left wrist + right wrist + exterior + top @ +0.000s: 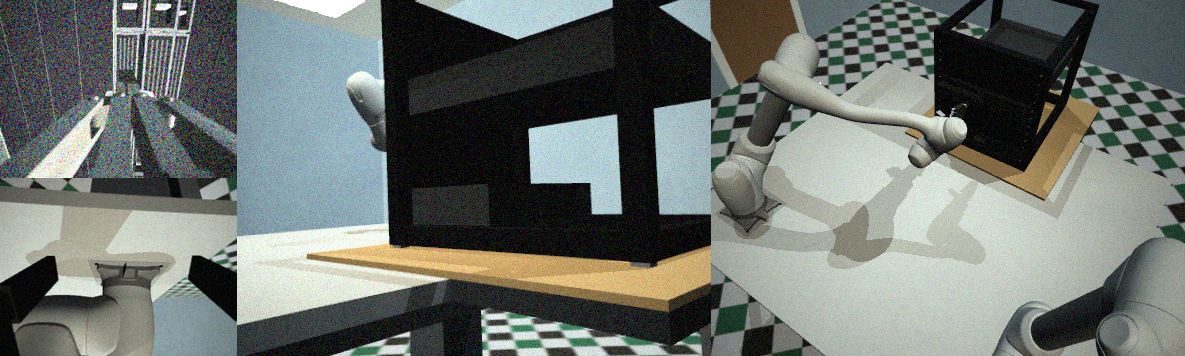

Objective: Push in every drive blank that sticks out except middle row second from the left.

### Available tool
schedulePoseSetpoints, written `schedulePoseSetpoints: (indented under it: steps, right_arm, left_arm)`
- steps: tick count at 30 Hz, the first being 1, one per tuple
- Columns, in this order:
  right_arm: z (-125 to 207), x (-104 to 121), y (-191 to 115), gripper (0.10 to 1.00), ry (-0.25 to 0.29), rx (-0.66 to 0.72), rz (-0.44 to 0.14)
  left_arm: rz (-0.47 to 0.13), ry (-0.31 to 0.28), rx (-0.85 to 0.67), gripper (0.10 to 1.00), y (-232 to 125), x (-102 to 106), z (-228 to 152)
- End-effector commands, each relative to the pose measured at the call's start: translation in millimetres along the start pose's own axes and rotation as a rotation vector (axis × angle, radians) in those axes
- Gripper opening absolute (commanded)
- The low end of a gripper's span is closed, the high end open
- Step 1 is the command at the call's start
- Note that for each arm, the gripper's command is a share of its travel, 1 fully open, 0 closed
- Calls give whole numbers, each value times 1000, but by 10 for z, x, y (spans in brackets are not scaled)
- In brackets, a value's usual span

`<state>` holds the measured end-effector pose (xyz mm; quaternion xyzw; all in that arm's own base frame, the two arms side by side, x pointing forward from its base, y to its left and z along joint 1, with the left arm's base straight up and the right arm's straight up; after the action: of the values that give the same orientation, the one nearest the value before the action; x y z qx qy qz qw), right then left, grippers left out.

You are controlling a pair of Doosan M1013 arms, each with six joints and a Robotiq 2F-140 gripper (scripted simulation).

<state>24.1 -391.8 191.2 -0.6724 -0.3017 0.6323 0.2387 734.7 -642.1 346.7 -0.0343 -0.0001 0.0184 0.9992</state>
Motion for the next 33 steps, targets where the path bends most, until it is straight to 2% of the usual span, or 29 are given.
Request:
schedulePoseSetpoints:
  steps: [1,33]
  right_arm:
    - [-1,-5,-1,1000,0,0,1]
    - [-1,-5,-1,1000,0,0,1]
  left_arm:
    - [0,-1,-1,99,-1,10,13]
    - [0,-1,-1,99,-1,50,13]
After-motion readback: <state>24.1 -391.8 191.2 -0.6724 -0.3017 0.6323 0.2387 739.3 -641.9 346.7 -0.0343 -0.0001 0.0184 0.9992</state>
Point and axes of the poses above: on each arm, the point where the finger pads meet when closed, its own x axis out along the fingers, its own z axis across the jaws, y = z × x, the point moved 10 cm from there along -x, back along the fingers, and after that the axes turned 4 degrees about -x, right-handed, at the moved point
